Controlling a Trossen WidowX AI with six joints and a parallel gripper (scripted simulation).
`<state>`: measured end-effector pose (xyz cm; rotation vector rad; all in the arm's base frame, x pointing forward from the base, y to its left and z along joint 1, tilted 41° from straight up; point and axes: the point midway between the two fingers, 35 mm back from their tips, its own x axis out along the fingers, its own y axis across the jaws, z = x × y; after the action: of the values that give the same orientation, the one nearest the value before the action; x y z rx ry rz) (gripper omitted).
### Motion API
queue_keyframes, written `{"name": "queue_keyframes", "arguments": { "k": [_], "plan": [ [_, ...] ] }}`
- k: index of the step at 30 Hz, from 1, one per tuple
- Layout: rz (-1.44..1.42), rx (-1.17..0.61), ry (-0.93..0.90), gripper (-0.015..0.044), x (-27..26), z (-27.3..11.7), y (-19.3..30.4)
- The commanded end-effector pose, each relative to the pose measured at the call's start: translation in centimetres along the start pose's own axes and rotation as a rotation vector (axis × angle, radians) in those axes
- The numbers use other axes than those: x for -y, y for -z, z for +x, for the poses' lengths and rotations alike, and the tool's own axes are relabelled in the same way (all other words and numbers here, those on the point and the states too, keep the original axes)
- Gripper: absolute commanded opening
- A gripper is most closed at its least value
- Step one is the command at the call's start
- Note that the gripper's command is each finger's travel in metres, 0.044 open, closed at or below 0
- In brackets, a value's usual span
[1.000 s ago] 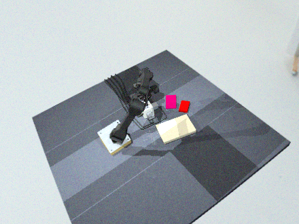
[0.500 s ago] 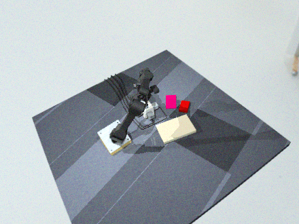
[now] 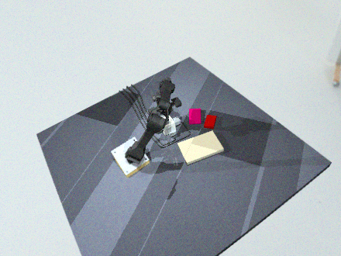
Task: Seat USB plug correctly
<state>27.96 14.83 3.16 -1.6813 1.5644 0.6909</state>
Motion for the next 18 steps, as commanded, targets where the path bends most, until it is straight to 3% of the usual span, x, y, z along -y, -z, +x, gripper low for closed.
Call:
{"name": "queue_keyframes", "arguments": {
  "k": [1, 18],
  "plan": [
    [-0.007, 0.005, -0.004, 0.0, -0.12, 0.13, -0.03],
    [-0.007, 0.023, -0.004, 0.0, -0.12, 0.33, -0.1]
  ]
}}
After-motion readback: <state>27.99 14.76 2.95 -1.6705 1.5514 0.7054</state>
